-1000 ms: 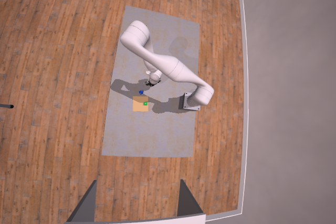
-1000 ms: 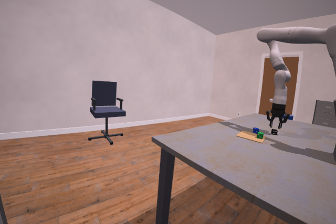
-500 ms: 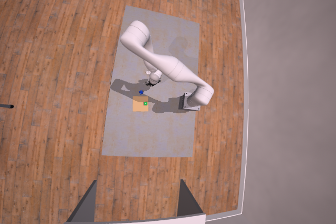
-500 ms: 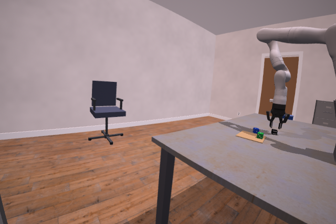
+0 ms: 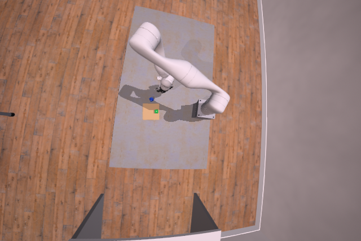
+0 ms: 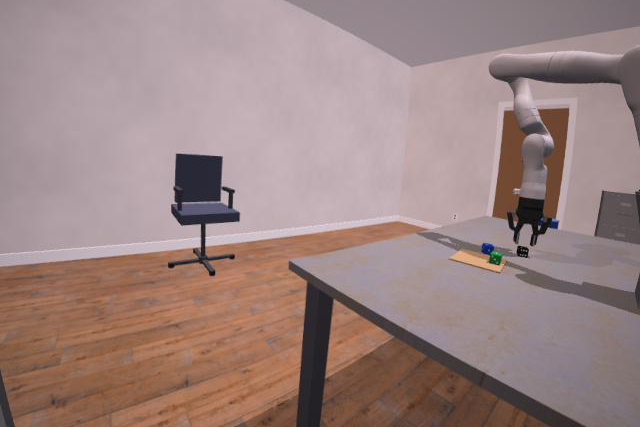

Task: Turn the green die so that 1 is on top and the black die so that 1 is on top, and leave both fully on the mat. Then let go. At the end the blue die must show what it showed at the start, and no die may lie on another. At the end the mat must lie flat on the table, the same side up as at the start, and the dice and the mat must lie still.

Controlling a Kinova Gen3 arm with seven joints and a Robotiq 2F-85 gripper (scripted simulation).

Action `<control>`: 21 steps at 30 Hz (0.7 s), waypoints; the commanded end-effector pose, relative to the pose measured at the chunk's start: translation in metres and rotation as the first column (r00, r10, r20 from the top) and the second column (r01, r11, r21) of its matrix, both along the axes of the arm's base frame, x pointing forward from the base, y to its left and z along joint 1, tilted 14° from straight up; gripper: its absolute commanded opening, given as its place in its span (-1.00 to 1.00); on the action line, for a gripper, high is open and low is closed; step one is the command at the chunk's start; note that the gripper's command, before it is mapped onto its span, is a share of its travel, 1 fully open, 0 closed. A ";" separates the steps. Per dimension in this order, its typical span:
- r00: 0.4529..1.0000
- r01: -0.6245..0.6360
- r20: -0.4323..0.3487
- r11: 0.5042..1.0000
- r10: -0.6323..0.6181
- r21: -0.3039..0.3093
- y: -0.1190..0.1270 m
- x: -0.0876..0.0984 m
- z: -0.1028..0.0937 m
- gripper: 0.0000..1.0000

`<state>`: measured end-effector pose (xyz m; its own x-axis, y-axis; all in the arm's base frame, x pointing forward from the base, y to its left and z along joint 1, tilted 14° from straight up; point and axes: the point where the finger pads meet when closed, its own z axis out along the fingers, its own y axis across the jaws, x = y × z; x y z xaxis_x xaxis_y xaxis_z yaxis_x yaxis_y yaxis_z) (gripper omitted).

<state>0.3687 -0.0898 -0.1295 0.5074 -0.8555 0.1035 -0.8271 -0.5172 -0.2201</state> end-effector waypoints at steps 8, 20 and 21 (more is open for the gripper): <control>1.000 0.000 0.001 1.000 0.000 0.000 0.000 0.000 0.000 -0.07; 1.000 0.000 0.001 1.000 0.000 0.000 0.000 0.003 -0.009 -0.07; 1.000 0.000 0.001 1.000 0.000 0.000 0.000 0.003 -0.011 -0.07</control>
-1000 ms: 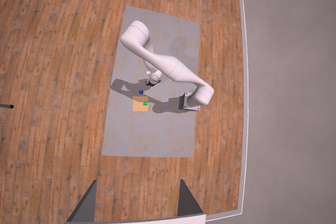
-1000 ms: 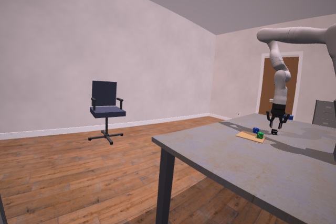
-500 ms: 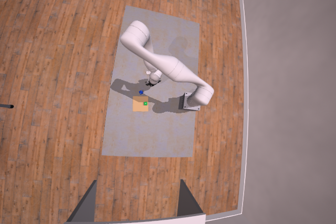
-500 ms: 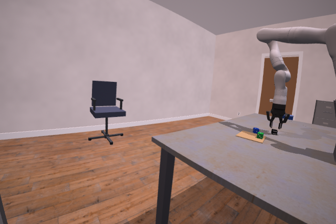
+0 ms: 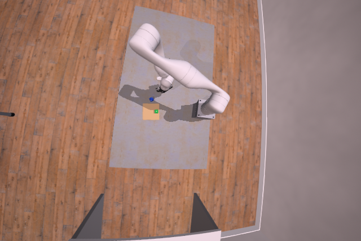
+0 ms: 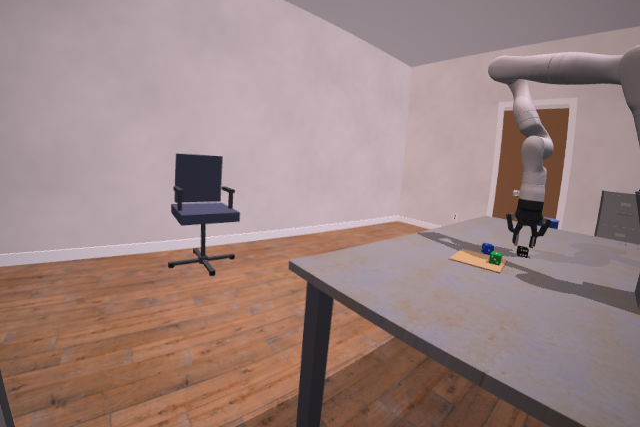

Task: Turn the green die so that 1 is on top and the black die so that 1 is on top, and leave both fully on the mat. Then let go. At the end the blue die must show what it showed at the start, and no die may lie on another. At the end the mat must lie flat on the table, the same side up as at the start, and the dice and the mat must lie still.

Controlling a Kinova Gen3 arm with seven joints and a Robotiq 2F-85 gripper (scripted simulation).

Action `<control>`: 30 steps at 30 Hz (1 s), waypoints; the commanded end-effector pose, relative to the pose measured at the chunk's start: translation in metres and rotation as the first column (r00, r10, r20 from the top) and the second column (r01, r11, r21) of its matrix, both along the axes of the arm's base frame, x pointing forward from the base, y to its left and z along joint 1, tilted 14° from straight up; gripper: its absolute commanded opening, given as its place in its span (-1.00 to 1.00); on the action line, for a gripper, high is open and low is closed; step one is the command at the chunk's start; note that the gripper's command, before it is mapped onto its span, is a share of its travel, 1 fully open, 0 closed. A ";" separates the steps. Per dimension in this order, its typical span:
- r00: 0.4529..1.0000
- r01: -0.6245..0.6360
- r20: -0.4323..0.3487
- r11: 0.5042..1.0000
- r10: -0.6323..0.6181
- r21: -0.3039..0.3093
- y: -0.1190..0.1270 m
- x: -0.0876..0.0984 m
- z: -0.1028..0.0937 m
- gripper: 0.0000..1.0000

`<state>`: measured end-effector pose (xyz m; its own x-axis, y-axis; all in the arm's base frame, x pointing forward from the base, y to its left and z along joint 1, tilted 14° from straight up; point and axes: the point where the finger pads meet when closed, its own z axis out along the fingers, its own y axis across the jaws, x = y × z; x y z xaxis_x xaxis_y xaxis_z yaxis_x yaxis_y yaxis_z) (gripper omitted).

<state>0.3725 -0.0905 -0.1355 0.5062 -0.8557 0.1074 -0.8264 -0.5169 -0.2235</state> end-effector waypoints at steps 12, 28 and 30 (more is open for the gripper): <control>1.000 -0.001 -0.004 1.000 0.001 0.001 0.001 0.004 -0.025 -0.07; 1.000 -0.001 -0.004 1.000 0.001 0.001 0.001 0.005 -0.029 -0.07; 1.000 -0.001 -0.004 1.000 0.001 0.001 0.001 0.005 -0.029 -0.07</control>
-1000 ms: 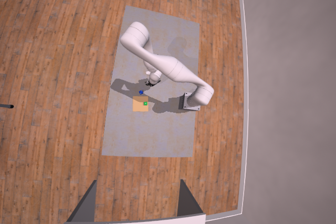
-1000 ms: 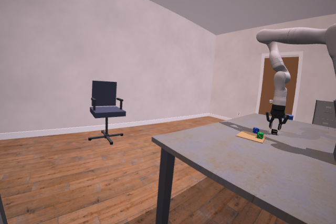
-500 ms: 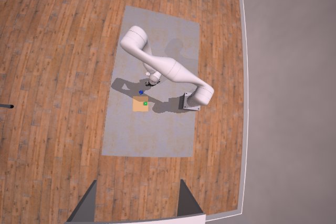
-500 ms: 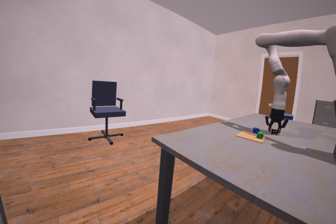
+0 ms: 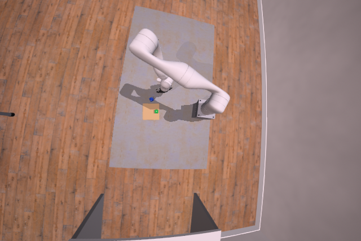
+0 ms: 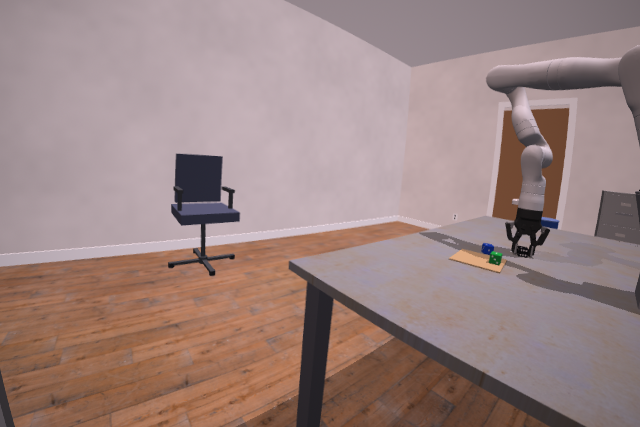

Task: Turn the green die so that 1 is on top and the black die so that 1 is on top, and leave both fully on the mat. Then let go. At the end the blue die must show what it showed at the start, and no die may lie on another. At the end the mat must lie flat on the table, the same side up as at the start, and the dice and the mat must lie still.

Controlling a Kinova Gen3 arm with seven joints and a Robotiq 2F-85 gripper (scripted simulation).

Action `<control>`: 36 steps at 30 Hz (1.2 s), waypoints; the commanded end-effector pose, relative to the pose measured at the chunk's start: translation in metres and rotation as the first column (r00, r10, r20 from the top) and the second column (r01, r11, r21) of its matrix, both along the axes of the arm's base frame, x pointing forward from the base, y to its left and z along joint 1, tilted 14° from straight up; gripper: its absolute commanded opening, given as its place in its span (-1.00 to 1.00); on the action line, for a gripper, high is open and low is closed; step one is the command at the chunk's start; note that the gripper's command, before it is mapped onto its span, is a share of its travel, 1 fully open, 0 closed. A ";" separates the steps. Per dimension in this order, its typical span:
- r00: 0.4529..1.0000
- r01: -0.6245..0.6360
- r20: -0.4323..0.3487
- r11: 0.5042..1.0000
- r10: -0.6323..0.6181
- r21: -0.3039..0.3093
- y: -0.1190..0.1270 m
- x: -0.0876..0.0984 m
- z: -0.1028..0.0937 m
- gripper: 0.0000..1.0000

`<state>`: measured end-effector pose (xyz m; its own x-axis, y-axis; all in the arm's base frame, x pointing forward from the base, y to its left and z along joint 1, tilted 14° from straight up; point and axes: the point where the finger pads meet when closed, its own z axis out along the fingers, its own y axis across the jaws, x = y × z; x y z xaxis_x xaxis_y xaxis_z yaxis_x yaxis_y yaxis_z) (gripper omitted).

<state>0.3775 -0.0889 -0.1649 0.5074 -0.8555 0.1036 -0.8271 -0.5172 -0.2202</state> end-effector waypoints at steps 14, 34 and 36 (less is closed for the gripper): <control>1.000 0.000 0.001 1.000 0.000 0.000 0.000 0.000 0.000 -0.07; 1.000 0.000 0.001 1.000 0.000 0.000 0.000 0.000 0.000 -0.47; 1.000 0.000 0.001 1.000 0.000 0.000 0.000 0.000 0.000 -0.47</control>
